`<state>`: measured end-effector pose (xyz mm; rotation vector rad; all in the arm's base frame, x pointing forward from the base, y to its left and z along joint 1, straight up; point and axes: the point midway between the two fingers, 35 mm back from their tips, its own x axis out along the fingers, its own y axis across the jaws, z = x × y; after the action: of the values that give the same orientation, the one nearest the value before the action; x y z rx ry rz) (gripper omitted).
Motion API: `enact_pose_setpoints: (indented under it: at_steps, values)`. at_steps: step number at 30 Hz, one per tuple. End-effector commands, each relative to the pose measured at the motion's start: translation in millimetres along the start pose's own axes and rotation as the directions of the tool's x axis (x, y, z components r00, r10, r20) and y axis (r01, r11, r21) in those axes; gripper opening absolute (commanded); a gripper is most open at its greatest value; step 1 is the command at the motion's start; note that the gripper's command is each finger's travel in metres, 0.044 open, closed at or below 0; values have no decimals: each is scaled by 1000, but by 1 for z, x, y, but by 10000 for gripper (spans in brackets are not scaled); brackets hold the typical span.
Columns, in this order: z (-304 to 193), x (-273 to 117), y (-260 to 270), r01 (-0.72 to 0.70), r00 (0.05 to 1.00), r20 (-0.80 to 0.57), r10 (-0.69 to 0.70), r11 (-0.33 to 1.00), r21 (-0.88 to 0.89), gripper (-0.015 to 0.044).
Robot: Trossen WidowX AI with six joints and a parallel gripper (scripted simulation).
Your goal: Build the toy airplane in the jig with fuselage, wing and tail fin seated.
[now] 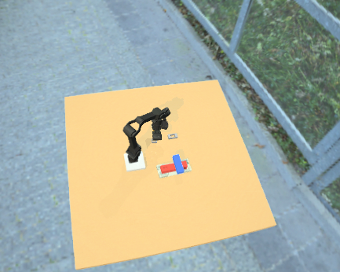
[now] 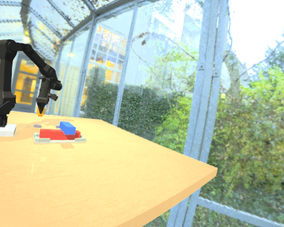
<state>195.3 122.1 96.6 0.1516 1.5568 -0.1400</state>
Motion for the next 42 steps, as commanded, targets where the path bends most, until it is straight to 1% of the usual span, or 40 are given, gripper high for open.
enact_pose_setpoints:
  at_steps: [1, 20, 26, 42]
  values:
    - [0, -12, 0, -5, 1000, 1, 5, 1000, 4, 0]
    - [-7, -68, -6, -7, 1000, 4, 7, 1000, 4, 0]
    - [-2, -67, -11, -6, 1000, 5, 6, 1000, 3, 0]
    - [29, -57, -50, 2, 1000, 11, -2, 1000, -2, 0]
